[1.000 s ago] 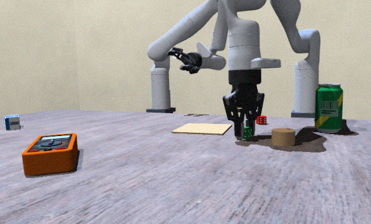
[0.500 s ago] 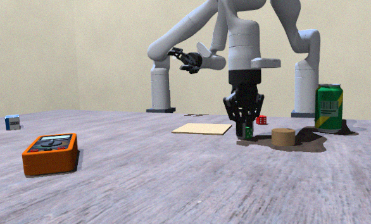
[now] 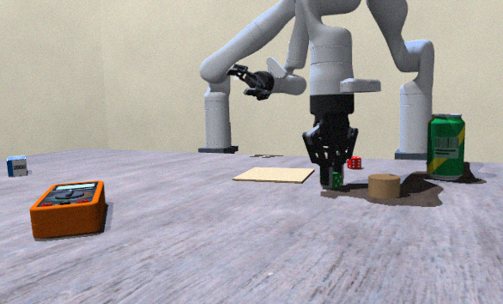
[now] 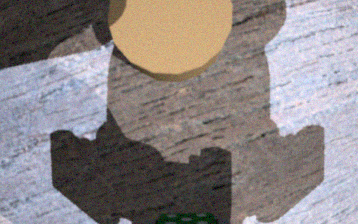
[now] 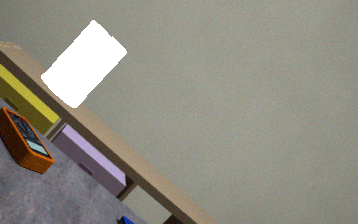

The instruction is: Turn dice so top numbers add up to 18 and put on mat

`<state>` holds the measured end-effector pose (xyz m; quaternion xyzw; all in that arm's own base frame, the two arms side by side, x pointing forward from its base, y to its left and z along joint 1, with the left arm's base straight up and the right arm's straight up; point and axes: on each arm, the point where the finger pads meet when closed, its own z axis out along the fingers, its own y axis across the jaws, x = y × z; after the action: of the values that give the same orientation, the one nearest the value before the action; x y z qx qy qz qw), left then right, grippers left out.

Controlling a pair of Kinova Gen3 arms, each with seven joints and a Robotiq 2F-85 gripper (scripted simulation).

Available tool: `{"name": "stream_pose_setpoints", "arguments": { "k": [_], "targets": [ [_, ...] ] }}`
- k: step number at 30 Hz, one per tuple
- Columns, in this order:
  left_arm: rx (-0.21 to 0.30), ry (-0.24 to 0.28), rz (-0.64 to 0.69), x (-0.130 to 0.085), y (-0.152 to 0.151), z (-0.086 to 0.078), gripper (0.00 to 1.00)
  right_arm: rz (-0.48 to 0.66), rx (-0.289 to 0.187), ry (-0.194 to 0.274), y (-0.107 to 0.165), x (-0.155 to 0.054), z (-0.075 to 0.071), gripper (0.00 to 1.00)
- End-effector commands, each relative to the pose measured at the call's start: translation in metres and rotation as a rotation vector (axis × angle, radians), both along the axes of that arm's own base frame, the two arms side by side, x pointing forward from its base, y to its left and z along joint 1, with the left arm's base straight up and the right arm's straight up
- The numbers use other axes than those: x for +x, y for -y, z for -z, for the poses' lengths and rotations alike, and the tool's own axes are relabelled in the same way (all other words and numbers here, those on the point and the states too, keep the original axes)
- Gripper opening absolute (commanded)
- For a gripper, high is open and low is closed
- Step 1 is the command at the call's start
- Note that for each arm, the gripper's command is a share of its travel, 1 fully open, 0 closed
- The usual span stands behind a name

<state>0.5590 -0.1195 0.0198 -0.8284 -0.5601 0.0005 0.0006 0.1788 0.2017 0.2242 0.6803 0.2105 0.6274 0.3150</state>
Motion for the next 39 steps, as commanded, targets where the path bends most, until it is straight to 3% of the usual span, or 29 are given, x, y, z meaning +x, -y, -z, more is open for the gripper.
{"name": "stream_pose_setpoints", "arguments": {
  "k": [1,11,17,29,32,39],
  "targets": [
    [0.000,0.002,0.000,0.000,0.000,-0.001,0.287,0.000,0.001,0.000,0.000,0.000,0.000,1.000],
    [0.000,0.002,0.000,0.000,0.000,-0.001,0.287,0.000,0.001,0.000,0.000,0.000,0.000,1.000],
    [0.000,0.002,0.000,0.000,0.000,-0.012,0.287,0.000,0.001,0.000,0.000,0.000,0.000,1.000],
    [0.000,0.002,0.000,0.000,0.000,-0.091,0.287,0.000,0.001,0.000,0.000,0.000,0.000,1.000],
    [0.000,0.002,0.000,0.001,0.000,-0.099,0.287,0.000,0.001,0.000,0.000,0.000,0.000,1.000],
    [0.000,0.002,0.000,0.000,0.000,-0.101,0.287,0.000,0.001,0.000,0.000,0.000,0.000,1.000]
  ]
}}
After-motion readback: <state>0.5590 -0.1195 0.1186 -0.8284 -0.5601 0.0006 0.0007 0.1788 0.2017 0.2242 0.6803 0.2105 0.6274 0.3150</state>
